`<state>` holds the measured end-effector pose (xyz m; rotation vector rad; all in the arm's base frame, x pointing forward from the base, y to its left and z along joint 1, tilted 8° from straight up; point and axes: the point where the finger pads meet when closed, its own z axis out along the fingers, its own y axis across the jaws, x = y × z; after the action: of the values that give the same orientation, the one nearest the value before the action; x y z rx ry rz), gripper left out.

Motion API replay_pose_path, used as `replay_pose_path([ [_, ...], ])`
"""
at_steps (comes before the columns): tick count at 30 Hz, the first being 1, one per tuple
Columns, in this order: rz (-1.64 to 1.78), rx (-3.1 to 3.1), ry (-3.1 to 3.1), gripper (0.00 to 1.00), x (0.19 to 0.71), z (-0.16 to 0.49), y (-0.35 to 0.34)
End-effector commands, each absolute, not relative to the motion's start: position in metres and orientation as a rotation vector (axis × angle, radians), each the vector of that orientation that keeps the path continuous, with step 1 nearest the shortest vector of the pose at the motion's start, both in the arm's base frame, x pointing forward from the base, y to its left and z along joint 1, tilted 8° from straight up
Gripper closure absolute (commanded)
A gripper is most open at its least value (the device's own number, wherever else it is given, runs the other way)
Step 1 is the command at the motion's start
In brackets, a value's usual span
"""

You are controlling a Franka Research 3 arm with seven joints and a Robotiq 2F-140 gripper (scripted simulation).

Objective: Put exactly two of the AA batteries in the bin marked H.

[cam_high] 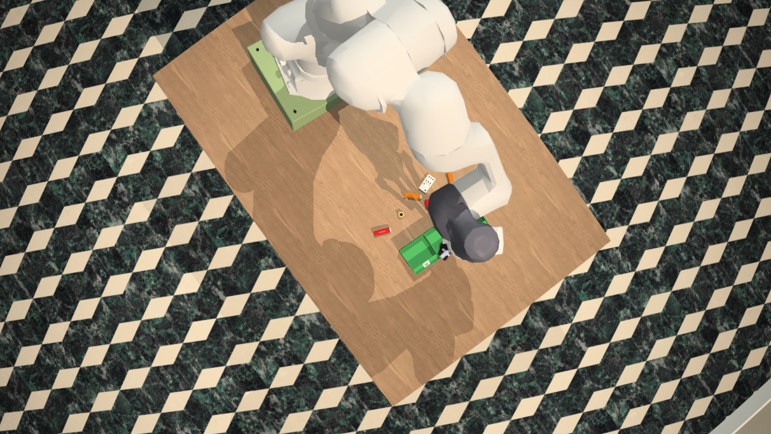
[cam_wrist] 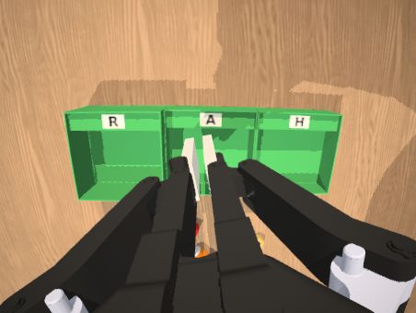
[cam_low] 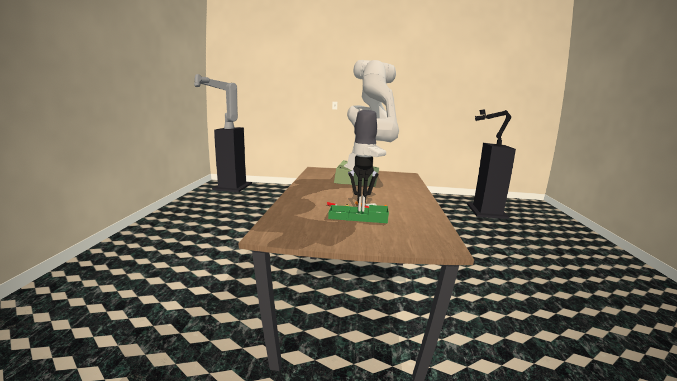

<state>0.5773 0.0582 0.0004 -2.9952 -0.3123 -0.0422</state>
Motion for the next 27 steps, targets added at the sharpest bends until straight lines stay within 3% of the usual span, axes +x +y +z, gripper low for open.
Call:
replay_pose_path([
  [1, -0.027, -2.995, -0.299, 0.95, 0.574, 0.004, 0.056],
  [27, -0.027, -2.995, -0.299, 0.95, 0.574, 0.040, 0.051],
])
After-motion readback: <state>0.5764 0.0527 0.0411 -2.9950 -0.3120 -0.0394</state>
